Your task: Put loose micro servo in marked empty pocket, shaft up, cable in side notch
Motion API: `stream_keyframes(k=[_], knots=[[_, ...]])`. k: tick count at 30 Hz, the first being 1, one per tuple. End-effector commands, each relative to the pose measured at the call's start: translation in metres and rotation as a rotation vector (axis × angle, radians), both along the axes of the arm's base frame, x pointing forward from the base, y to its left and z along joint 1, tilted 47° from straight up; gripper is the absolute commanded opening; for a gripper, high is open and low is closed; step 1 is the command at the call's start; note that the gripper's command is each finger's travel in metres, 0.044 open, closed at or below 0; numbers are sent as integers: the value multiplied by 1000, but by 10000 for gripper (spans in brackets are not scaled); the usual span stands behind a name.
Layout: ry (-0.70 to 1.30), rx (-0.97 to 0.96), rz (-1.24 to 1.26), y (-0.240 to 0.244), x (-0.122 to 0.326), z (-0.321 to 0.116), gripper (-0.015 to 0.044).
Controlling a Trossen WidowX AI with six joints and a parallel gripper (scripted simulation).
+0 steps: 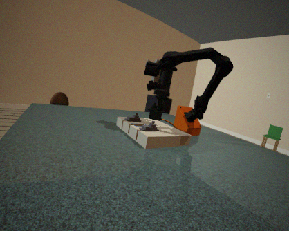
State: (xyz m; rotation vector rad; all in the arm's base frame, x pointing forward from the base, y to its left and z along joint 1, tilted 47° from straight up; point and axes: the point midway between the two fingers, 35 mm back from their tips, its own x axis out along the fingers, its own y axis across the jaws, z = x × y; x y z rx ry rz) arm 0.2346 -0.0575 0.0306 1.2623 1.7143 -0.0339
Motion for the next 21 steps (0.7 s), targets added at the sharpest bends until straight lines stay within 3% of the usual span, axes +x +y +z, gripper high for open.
stream_keyframes(k=[1,21], knots=[[112,4,-114,0,0,1,0],[609,11,-596,0,0,1,0]])
